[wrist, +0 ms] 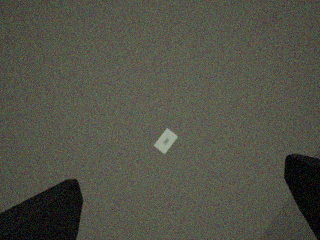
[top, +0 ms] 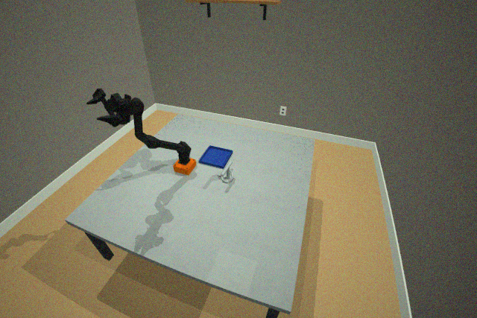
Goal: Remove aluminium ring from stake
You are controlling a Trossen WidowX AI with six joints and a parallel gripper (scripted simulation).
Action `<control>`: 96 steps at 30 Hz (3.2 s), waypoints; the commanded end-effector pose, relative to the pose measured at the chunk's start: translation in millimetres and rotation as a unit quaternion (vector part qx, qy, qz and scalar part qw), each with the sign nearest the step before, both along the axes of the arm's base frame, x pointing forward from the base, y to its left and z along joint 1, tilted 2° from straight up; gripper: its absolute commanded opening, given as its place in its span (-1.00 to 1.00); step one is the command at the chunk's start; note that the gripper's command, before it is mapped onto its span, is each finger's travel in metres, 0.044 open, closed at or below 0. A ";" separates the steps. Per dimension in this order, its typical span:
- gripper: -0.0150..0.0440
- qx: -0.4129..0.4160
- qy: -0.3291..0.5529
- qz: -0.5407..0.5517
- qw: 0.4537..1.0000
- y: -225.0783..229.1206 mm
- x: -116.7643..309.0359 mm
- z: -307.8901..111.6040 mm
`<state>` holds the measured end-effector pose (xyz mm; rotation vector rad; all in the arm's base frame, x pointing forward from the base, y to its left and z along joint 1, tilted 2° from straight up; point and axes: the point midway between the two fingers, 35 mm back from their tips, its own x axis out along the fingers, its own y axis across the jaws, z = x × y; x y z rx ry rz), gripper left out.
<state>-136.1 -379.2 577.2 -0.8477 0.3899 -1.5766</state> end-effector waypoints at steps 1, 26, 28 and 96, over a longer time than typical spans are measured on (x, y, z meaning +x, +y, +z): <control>0.78 0.000 0.000 0.000 1.000 0.0 0.0 0.0; 0.19 -0.157 0.204 -0.119 0.959 92.4 13.3 70.9; 0.19 -0.171 0.222 -0.132 0.951 102.0 16.1 76.5; 0.19 -0.455 0.580 -0.496 0.459 360.5 194.1 108.5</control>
